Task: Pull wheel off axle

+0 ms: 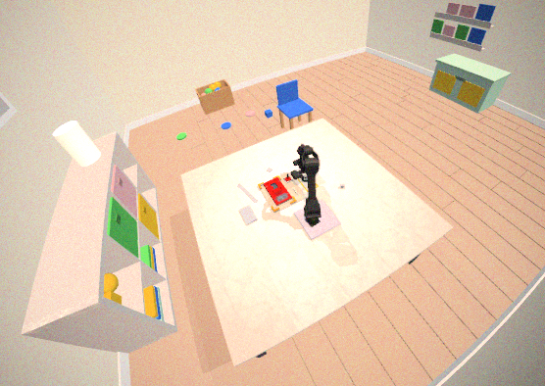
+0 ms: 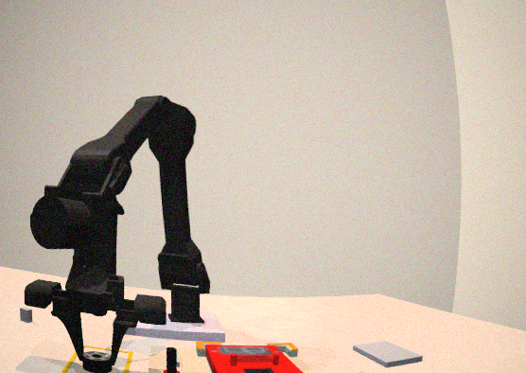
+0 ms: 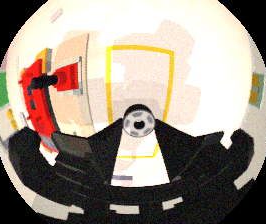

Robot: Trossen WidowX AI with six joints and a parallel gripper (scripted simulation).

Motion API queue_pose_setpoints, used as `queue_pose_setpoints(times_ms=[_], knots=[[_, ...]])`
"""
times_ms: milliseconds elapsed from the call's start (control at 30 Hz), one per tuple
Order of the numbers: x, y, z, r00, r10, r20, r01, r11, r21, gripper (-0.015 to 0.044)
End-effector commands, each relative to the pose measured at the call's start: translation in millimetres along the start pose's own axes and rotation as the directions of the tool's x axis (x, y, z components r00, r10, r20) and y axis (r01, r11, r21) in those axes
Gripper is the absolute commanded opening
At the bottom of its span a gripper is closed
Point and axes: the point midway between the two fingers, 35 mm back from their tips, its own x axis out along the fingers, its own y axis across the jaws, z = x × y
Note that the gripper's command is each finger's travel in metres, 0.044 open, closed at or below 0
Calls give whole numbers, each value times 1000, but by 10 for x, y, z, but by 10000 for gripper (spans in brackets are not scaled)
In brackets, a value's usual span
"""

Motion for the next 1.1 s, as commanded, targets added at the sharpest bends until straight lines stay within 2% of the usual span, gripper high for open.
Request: queue_pose_setpoints(times_ms=[0, 200, 233, 400, 533, 567, 700, 733, 867, 1067], knots=[[-5, 0, 0, 1000, 1, -1, -1, 1000, 0, 131], [-28, -1, 2, 1000, 0, -1, 0, 1000, 0, 289], [-79, -3, 6, 1000, 0, 0, 0, 1000, 0, 300], [-529, -3, 7, 1000, -2, 7, 2, 1000, -4, 300], [-604, 0, 0, 1000, -3, 8, 3, 1000, -4, 300], [-528, 0, -2, 1000, -4, 10, 4, 1000, -3, 326], [-789, 147, -333, 1000, -2, 6, 2, 1000, -4, 431], [-856, 192, -438, 1000, -2, 5, 2, 1000, -4, 440], [-1041, 346, -794, 1000, 0, 1, 0, 1000, -5, 440], [-1049, 353, -812, 1000, 0, 1, 0, 1000, -5, 440]])
